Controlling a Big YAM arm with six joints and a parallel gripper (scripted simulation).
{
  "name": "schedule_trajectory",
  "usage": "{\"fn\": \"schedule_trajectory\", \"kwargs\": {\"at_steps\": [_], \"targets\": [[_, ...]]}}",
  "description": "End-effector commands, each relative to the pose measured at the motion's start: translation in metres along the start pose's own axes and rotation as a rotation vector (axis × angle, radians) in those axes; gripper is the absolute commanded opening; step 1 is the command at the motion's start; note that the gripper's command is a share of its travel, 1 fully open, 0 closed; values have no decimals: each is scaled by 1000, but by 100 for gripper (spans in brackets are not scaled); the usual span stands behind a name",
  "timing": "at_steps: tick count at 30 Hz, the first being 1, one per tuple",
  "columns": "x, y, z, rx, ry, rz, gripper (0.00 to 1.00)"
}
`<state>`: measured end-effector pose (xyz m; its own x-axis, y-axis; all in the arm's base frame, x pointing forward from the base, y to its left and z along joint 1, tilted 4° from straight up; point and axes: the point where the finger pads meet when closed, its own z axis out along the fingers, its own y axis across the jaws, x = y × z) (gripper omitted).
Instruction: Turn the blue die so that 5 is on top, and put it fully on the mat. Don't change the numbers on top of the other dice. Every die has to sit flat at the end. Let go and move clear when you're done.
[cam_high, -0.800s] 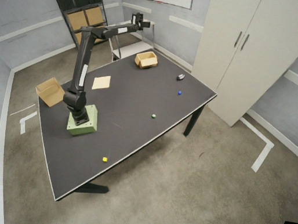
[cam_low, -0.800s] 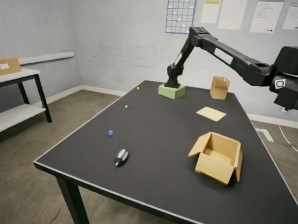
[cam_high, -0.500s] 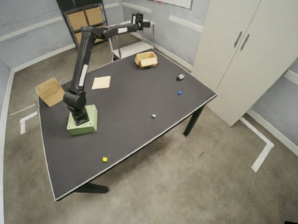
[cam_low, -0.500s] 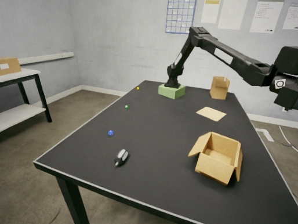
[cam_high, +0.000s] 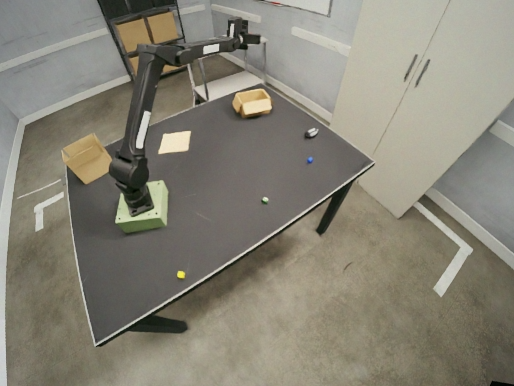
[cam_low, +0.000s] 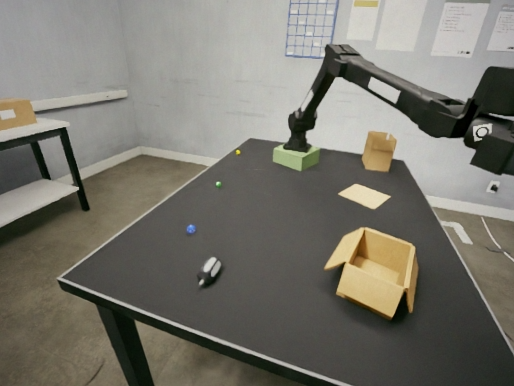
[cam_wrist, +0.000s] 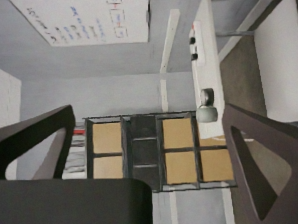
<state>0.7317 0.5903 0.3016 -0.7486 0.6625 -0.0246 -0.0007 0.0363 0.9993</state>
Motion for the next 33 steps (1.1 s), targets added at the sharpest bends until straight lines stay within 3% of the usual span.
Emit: {"fn": "schedule_trajectory", "kwargs": {"at_steps": [1, 2, 3, 4, 5, 6, 7, 10, 12, 13, 14, 15, 16, 18, 19, 20, 21, 22, 23, 24, 25, 27, 28, 29, 30, 31, 32, 33], "targets": [[-56, -9, -4, 52, -64, -3, 100], [-56, -9, -4, 51, -64, -3, 100], [-77, -31, -12, 115, -90, 10, 100], [-77, -31, -12, 115, -90, 10, 100], [-94, -51, -23, 187, -121, 25, 100], [-100, -45, -22, 170, -120, 21, 100], [-125, -25, -44, 200, -159, 27, 100], [-126, -25, -44, 200, -159, 27, 100], [-186, -52, -79, 333, -241, 61, 100], [-186, -52, -79, 333, -241, 61, 100], [-214, -67, -99, 407, -285, 83, 100], [-218, -68, -102, 407, -285, 83, 100], [-241, -83, -121, 486, -331, 110, 100], [-248, -83, -128, 485, -326, 111, 100], [-279, -98, -158, 567, -376, 140, 100], [-279, -98, -158, 567, -376, 140, 100], [-305, -113, -189, 650, -420, 173, 100], [-307, -113, -192, 650, -420, 173, 100], [-328, -127, -222, 732, -463, 210, 100], [-332, -127, -227, 732, -463, 210, 100], [-349, -139, -258, 814, -502, 250, 100], [-349, -139, -258, 814, -502, 250, 100], [-372, -150, -302, 893, -537, 292, 100], [-372, -150, -302, 893, -537, 292, 100], [-387, -160, -340, 968, -569, 335, 100], [-387, -160, -340, 968, -569, 335, 100], [-398, -167, -376, 1039, -595, 378, 100], [-398, -167, -376, 1039, -595, 378, 100]]}}
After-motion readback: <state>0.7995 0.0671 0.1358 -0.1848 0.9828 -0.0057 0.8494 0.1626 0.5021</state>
